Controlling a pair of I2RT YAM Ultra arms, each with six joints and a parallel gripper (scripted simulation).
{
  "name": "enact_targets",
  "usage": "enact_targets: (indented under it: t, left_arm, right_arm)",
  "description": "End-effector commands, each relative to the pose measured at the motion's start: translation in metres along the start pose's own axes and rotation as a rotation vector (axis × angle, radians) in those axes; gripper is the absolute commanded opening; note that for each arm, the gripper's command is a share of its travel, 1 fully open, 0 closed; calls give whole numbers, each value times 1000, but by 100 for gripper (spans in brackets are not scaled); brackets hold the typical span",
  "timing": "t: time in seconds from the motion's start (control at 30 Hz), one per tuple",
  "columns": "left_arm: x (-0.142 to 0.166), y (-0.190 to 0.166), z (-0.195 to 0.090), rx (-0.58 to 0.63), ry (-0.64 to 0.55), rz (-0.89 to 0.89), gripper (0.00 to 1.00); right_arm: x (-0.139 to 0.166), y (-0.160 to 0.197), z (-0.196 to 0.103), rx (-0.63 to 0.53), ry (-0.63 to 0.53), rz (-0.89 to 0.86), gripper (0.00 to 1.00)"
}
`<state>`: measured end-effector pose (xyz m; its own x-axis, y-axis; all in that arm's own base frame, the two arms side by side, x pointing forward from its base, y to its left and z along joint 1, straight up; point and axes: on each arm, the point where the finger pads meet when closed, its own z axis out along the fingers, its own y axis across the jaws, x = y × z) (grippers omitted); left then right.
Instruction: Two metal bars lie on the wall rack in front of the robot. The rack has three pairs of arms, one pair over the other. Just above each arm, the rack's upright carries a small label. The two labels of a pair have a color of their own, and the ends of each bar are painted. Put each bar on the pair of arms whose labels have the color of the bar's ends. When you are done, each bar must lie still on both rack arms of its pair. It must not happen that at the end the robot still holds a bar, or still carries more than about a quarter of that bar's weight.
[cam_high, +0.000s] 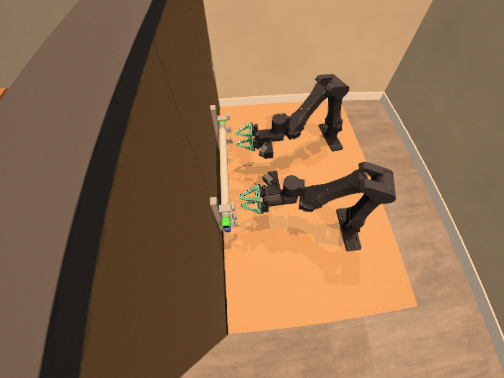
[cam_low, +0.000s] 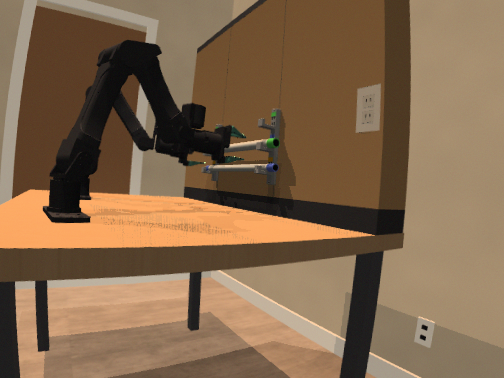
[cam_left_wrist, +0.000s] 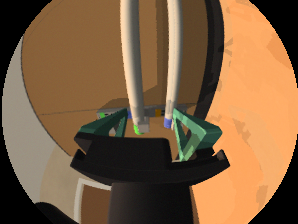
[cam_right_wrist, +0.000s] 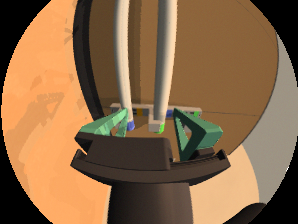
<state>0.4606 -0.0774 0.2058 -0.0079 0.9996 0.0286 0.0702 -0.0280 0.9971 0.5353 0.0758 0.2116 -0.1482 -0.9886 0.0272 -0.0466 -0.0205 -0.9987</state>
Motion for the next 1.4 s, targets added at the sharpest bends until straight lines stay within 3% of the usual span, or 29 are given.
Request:
enact_targets:
  t: [0.0, 1.37]
  left_arm:
    - [3, 26, 12, -70, 6, -29, 75]
    - [3, 29, 61, -70, 6, -29, 75]
  right_arm:
    - [0, -20, 11, 43, -1, 27, 74]
    - [0, -22, 61, 43, -1, 27, 74]
